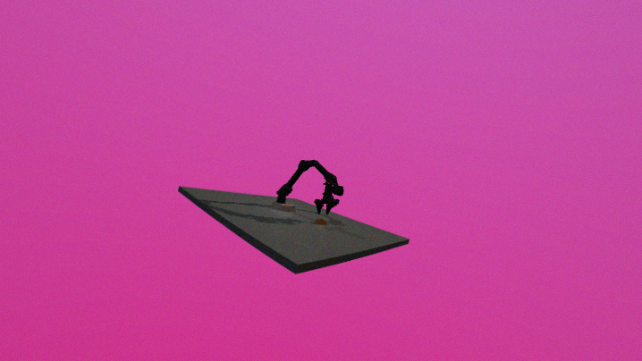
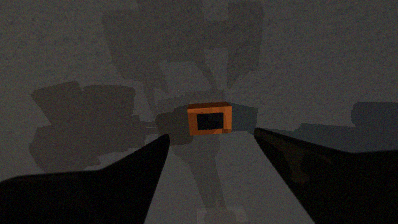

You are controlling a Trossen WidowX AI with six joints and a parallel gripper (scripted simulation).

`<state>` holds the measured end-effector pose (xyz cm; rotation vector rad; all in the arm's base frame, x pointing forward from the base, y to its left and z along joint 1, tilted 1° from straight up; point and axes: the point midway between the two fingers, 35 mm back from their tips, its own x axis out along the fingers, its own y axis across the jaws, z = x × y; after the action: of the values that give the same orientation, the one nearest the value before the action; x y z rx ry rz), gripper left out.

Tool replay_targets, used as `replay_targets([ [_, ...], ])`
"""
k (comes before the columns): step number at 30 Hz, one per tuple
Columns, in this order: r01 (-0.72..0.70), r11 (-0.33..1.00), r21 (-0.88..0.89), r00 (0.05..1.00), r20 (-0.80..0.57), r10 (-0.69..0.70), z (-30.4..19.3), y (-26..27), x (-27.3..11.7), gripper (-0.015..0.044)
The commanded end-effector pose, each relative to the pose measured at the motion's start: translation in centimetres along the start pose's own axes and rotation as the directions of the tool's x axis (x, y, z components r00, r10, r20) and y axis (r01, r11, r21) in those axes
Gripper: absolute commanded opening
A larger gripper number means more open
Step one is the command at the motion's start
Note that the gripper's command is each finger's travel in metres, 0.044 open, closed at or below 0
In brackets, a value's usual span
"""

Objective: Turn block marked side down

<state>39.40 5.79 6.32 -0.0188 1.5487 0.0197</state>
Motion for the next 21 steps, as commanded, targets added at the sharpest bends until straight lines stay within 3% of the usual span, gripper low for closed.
replay_targets([
  [1,0.006,1.0,-0.004,1.0,-0.01,-0.006,-0.2,-0.1,0.8,0.044],
  [21,0.006,1.0,-0.004,1.0,-0.01,-0.006,-0.1,-0.2,4.3,0.044],
])
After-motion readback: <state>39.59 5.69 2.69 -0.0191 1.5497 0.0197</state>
